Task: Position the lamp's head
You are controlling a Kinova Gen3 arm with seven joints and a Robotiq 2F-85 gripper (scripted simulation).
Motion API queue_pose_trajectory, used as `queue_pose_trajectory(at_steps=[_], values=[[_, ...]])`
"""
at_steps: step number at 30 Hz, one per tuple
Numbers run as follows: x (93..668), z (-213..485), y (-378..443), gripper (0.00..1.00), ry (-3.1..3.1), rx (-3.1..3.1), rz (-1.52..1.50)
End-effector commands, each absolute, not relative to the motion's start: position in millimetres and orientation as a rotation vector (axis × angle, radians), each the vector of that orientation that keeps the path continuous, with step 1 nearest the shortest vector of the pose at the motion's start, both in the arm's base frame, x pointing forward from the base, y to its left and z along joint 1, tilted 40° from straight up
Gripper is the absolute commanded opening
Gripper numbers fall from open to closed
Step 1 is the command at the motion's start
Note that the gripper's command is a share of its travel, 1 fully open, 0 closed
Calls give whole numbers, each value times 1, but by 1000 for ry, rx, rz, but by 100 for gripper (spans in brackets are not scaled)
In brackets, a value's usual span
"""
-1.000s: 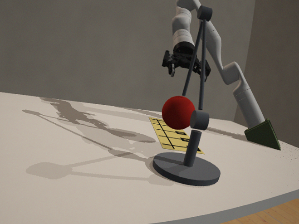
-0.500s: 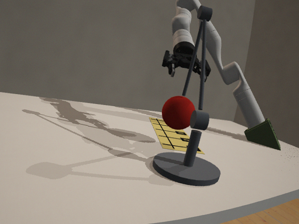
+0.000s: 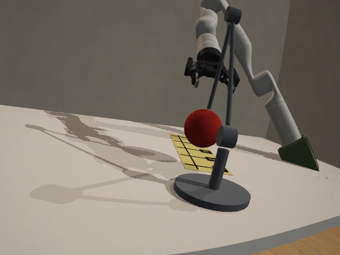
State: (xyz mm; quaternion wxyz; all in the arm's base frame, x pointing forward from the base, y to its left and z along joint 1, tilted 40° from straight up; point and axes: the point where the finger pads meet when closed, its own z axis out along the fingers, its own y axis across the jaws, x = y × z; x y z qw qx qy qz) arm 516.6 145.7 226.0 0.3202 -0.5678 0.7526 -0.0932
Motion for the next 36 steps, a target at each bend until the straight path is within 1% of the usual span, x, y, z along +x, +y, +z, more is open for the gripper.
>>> queue_pose_trajectory(at_steps=[1,16,36], values=[[517,227,146,100,1976,-1492,-245],[517,227,146,100,1976,-1492,-245],[472,285,125,100,1981,-1491,-245]])
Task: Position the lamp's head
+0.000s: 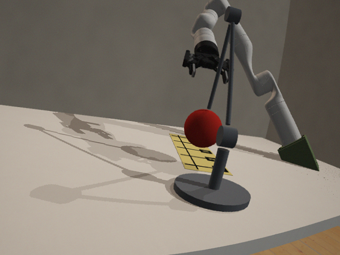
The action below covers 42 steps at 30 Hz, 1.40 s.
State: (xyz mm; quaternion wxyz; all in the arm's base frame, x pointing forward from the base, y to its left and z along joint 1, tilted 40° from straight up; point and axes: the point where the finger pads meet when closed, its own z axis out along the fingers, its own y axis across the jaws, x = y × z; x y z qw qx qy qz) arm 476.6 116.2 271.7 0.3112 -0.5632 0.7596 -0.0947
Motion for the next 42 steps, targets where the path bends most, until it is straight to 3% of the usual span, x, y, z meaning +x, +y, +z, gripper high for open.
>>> queue_pose_trajectory(at_steps=[1,42], values=[[469,287,123,100,1982,-1490,-246],[440,326,114,100,2015,-1497,-251]])
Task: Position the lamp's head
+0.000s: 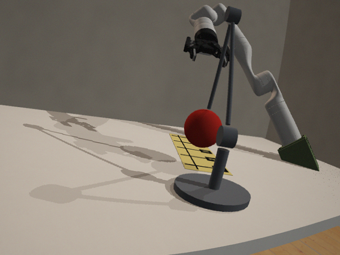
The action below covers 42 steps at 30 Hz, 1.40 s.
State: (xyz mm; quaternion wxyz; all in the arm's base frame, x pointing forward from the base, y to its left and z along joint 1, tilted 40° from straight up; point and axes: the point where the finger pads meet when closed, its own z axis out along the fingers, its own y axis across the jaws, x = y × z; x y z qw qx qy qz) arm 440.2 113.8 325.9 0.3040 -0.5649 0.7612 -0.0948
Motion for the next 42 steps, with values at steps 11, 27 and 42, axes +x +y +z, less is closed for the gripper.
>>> queue_pose_trajectory(at_steps=[11,27,42], values=[[440,326,114,100,2016,-1497,-251],[440,326,114,100,2016,-1497,-251],[444,321,116,100,2017,-1499,-254]])
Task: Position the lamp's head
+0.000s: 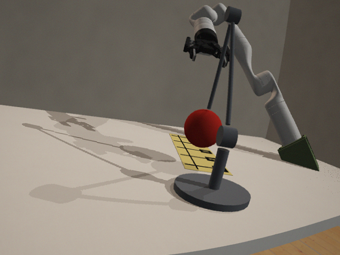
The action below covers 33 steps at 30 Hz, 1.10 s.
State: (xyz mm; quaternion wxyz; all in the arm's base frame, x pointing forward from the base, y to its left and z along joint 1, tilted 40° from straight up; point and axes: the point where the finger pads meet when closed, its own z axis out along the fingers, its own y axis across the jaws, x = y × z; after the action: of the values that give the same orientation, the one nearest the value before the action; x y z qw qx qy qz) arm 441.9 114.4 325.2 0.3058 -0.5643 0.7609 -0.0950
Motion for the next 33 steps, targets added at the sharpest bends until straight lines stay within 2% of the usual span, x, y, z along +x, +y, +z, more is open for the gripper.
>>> queue_pose_trajectory(at_steps=[1,33], values=[[445,319,116,100,2017,-1499,-255],[493,263,136,100,2019,-1508,-294]])
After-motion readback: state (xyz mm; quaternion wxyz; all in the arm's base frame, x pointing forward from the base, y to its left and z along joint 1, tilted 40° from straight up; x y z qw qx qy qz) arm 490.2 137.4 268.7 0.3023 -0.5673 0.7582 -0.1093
